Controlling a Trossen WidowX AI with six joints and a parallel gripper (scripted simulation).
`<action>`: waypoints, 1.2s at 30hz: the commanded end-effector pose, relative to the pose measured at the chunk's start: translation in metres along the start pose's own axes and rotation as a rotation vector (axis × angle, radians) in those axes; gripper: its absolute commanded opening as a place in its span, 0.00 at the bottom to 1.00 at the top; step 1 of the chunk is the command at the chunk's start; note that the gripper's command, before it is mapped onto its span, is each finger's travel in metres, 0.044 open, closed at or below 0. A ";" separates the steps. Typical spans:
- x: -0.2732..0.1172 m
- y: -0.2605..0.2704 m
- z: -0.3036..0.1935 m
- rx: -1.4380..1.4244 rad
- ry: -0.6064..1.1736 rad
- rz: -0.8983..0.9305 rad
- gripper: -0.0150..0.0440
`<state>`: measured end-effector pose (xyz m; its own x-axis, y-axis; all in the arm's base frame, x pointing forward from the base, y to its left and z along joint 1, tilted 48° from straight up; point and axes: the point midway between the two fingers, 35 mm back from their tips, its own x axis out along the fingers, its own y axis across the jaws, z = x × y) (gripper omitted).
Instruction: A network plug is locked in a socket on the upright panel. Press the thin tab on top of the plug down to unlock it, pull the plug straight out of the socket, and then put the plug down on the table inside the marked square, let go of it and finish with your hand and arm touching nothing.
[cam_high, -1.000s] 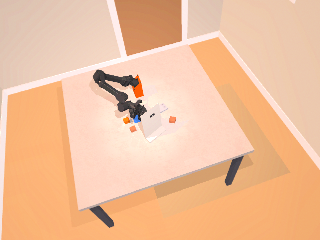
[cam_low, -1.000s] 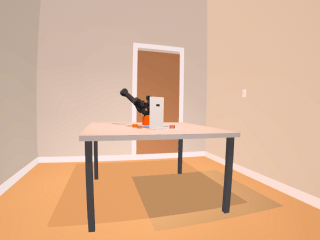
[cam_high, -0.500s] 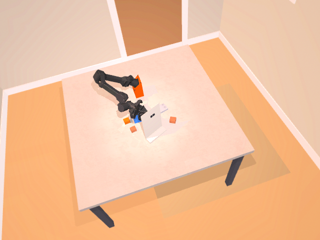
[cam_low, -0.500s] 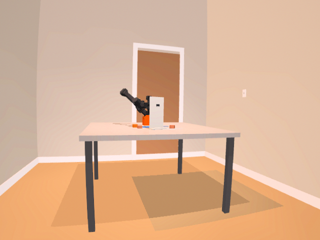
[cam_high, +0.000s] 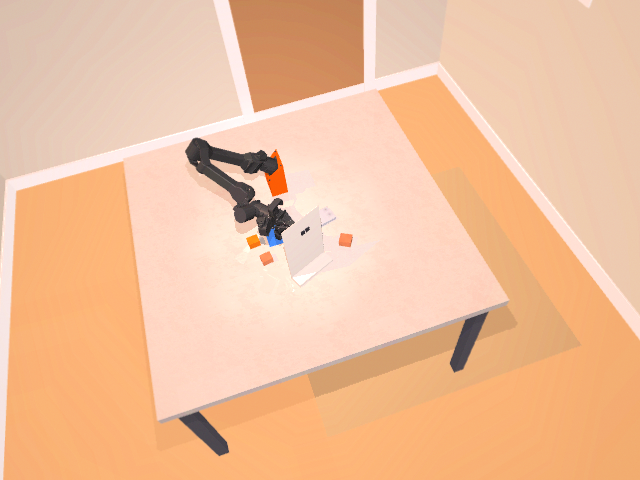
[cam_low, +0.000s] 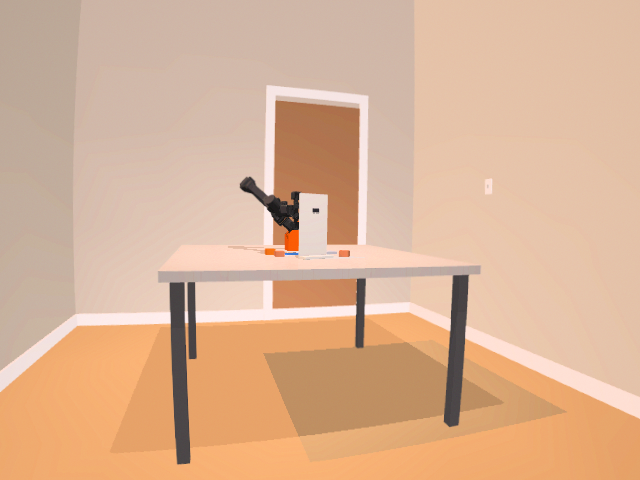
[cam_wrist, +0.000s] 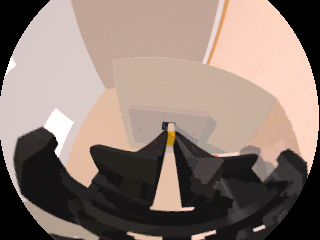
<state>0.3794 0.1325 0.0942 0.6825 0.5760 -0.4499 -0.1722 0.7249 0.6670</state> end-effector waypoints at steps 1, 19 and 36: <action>-0.003 -0.001 -0.001 -0.001 0.001 -0.001 0.25; -0.013 -0.001 -0.003 -0.001 0.002 -0.001 0.25; -0.022 -0.001 -0.004 -0.001 0.002 -0.001 0.25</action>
<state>0.3641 0.1217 0.1006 0.6837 0.5732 -0.4517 -0.1691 0.7266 0.6659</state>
